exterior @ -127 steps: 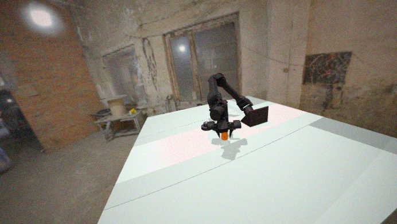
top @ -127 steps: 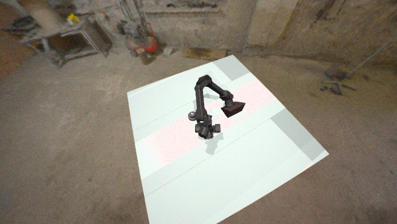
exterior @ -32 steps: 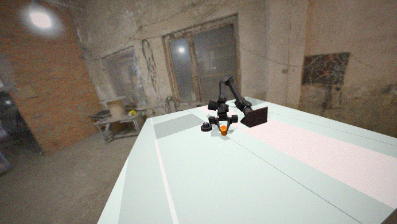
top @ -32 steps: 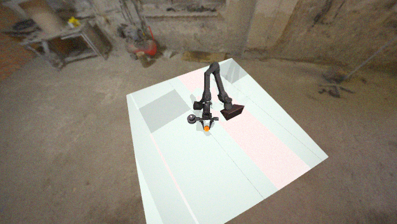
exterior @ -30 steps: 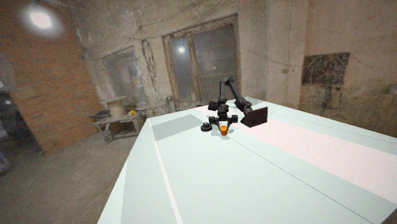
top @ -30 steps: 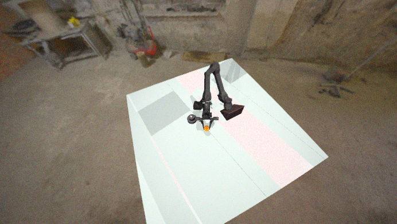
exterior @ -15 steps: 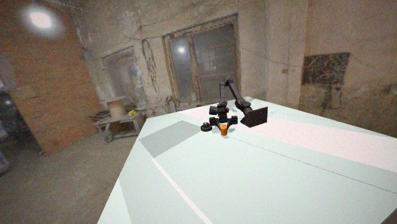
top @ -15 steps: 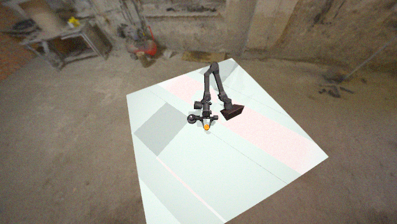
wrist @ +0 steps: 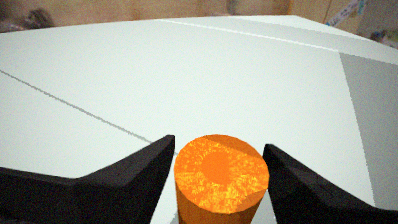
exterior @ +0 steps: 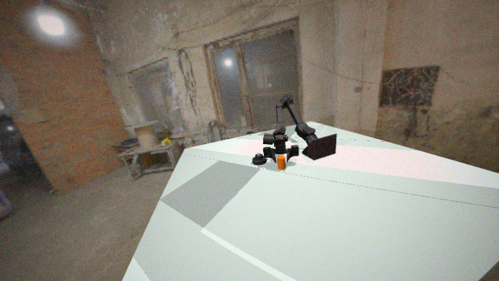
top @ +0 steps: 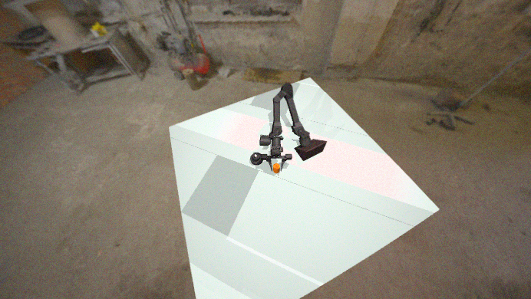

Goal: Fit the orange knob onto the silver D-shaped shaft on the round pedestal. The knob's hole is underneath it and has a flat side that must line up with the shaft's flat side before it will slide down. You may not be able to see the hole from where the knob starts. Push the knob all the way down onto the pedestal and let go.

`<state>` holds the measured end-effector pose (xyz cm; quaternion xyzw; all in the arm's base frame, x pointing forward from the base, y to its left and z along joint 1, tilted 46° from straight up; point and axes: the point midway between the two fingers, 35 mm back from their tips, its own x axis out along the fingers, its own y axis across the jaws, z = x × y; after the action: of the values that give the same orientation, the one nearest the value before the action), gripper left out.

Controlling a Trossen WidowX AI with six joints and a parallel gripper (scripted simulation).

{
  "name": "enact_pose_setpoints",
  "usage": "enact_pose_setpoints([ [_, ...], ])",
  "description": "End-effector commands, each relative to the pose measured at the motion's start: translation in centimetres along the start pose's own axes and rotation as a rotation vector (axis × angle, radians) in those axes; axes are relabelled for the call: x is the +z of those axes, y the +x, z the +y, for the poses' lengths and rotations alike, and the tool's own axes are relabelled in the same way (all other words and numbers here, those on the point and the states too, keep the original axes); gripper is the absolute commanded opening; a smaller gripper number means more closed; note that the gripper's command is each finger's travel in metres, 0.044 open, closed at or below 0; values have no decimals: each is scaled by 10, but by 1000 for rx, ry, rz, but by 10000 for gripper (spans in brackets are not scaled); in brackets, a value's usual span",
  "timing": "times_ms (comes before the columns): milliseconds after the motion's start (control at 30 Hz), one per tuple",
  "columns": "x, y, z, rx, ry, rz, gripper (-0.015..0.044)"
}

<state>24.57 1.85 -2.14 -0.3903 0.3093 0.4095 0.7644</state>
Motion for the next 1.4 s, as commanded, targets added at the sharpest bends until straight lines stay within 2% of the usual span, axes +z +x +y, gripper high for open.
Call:
enact_pose_setpoints([
  [0, 0, 0, 0, -1, 0, -3, 260],
  [533, 0, 0, 0, -1, 0, -3, 260],
  [767, 0, 0, 0, -1, 0, -3, 440],
  [1067, 2, 0, -1, 0, 0, -2, 440],
  [1367, 79, -21, -1, -1, 1, -5, 440],
])
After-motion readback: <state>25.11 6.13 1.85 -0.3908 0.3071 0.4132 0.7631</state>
